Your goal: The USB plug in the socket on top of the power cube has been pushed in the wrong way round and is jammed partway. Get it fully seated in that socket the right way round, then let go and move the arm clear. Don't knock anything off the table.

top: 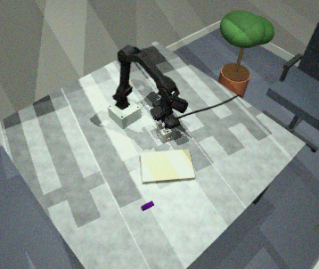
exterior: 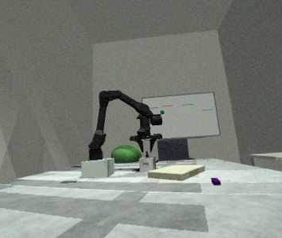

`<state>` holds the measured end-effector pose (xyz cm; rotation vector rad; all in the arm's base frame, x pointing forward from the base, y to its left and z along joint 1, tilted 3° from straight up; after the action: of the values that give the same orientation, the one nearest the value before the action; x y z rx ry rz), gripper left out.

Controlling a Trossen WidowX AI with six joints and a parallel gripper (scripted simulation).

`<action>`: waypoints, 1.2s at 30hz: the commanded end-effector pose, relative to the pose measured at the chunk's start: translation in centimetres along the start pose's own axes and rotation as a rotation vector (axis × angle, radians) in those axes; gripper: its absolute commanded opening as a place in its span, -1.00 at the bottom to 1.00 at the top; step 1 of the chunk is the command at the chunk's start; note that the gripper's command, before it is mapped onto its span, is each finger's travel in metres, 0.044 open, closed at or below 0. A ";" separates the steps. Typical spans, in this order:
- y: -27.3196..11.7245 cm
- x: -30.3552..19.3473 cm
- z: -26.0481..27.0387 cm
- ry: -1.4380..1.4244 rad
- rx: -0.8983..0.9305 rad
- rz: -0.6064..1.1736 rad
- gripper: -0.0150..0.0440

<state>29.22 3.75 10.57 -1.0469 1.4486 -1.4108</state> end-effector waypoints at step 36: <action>-0.8 0.0 0.0 0.000 0.001 0.000 -0.49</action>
<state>29.20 3.74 10.93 -1.0520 1.4523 -1.4102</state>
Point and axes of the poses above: the point midway between the two fingers, 35 mm back from their tips, its own y axis out along the fingers, its own z axis across the jaws, x = y × z, the point moved 5 cm from there along -y, back along the fingers, and after that the axes turned 3 degrees about -y, right-handed, at the moved point
